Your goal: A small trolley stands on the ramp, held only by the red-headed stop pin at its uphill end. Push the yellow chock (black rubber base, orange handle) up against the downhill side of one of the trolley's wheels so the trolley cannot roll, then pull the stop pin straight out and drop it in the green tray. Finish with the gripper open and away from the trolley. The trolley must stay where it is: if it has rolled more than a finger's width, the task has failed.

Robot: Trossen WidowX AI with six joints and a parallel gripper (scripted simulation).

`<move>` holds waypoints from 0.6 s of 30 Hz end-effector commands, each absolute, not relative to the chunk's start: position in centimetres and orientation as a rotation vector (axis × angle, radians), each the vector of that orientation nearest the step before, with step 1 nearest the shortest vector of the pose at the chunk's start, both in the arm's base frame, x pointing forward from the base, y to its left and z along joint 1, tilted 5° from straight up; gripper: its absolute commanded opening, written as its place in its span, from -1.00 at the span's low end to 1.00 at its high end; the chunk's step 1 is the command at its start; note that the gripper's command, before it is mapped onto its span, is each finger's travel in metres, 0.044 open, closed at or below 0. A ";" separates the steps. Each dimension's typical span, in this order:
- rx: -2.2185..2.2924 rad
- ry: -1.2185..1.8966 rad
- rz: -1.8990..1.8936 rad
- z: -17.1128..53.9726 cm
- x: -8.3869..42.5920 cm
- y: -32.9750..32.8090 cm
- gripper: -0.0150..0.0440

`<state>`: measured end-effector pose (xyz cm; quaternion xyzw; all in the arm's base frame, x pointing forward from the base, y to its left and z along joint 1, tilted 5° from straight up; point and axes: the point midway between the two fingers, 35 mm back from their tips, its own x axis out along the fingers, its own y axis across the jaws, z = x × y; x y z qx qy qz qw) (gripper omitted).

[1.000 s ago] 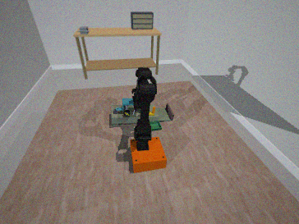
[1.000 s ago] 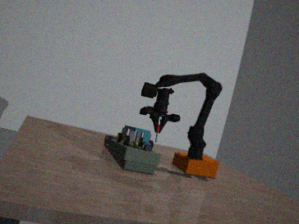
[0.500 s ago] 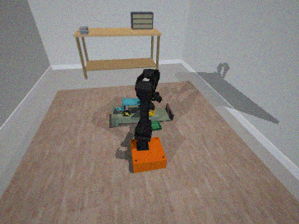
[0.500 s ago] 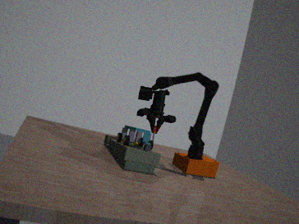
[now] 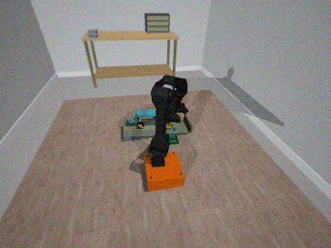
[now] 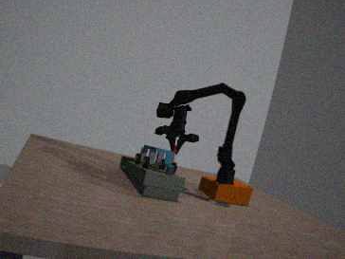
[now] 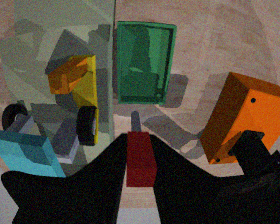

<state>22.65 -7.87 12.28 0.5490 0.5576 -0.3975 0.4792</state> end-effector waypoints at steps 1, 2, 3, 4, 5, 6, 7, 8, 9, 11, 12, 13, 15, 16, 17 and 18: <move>1.334 1.357 -0.966 12.5 22.7 -8.7 -0.49; 1.334 1.357 -0.966 12.5 22.7 -8.7 -0.49; 1.337 1.354 -0.970 12.5 22.7 -8.7 -0.49; 1.347 1.346 -0.983 12.5 22.7 -8.7 -0.49; 1.360 1.336 -1.001 12.5 22.7 -8.7 -0.49; 1.379 1.320 -1.026 12.5 22.7 -8.7 -0.49; 1.400 1.304 -1.052 12.5 22.7 -8.6 -0.49; 1.420 1.286 -1.078 12.5 22.7 -8.6 -0.49; 1.440 1.269 -1.104 12.5 22.7 -8.6 -0.49; 1.479 1.233 -1.154 12.5 22.7 -8.6 -0.49; 1.499 1.214 -1.179 12.5 22.6 -8.5 -0.49; 1.518 1.195 -1.204 12.5 22.6 -8.5 -0.49; 1.556 1.157 -1.252 12.5 22.6 -8.5 -0.49; 1.574 1.138 -1.276 12.5 22.6 -8.4 -0.49; 1.593 1.118 -1.300 12.5 22.6 -8.4 -0.49; 1.611 1.098 -1.323 12.5 22.6 -8.4 -0.49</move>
